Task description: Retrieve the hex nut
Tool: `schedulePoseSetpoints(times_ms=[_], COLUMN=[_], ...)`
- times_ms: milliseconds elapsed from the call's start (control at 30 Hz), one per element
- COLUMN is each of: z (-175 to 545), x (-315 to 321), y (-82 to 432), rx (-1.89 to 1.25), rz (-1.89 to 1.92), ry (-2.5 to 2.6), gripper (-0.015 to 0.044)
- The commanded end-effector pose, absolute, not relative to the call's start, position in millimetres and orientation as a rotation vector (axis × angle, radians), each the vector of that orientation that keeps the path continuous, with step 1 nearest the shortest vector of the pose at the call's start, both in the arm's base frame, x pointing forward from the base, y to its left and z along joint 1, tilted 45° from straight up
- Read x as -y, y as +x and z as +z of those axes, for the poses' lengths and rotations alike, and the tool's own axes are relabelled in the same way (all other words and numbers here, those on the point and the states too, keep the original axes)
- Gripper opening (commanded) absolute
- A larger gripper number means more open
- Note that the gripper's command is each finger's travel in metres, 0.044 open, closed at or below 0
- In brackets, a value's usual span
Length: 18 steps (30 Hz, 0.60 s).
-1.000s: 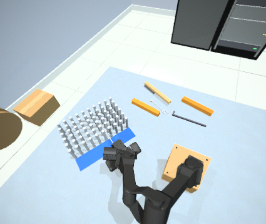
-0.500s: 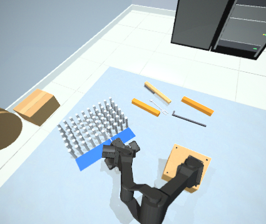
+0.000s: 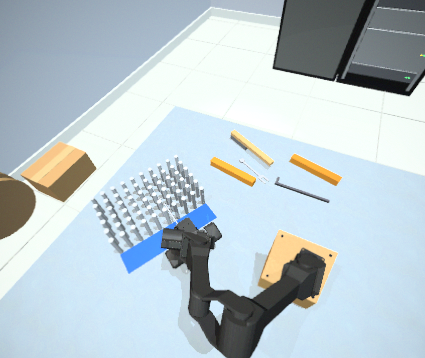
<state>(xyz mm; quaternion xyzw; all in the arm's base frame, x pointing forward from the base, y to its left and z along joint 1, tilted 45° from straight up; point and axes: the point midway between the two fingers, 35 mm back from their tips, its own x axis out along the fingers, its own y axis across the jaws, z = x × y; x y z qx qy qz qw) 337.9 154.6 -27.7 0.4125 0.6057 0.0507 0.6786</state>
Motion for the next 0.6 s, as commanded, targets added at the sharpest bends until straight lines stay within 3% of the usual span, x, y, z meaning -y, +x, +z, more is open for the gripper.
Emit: schedulePoseSetpoints(times_ms=[0,567], z=[-27.3,-31.0], x=[-154.5,-151.3], y=[342.7,353.2], rx=[-1.357,-1.356], rz=[0.121,0.121], ry=[0.926,0.926], gripper=[0.0000,0.0000])
